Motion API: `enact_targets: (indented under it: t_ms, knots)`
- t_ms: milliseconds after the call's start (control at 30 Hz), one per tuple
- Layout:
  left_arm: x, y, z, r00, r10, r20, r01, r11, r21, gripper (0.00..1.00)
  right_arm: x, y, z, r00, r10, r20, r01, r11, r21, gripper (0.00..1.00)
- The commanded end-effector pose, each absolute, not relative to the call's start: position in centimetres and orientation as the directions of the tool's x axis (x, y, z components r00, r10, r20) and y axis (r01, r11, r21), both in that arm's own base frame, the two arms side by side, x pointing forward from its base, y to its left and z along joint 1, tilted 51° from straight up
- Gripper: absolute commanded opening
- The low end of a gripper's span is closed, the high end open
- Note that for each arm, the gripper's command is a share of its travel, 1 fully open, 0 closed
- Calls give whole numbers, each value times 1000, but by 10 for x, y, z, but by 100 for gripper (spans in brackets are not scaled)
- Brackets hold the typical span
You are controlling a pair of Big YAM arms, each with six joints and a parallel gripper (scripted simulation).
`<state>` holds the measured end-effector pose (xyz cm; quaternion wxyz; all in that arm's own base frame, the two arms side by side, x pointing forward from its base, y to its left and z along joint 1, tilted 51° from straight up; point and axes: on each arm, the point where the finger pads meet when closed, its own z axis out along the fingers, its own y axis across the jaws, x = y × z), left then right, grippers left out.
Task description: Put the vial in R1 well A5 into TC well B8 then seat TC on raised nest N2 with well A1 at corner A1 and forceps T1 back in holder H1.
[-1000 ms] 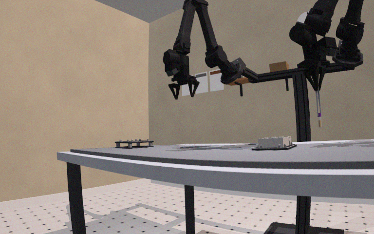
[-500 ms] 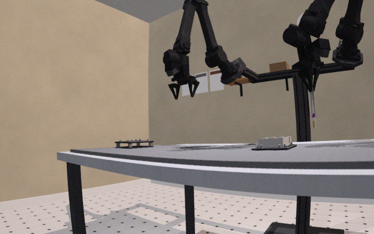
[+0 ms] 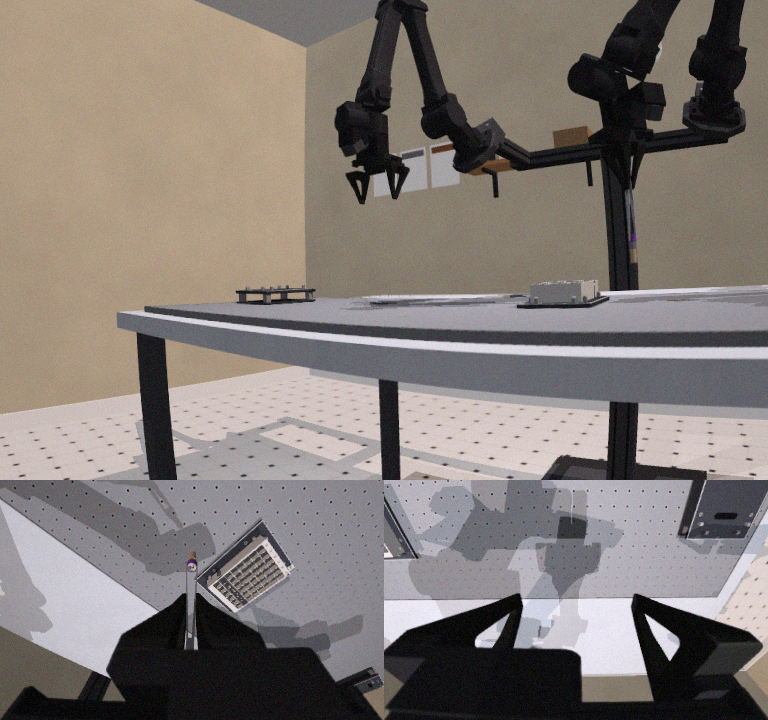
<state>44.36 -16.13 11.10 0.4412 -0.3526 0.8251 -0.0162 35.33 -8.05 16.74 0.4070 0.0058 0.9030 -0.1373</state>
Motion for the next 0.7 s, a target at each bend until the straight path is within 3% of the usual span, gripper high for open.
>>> enact_targets:
  t_ms: [0, 667]
  knots:
    - [446, -177, 111, -364, -602, -711, -561, 751, -348, 9, 356, -80, 175, -657, -118, -744, 114, 961, -253, 100]
    - [446, -206, 101, -365, -601, -711, -561, 752, -347, 9, 356, -80, 175, -657, -118, -744, 114, 961, -253, 100]
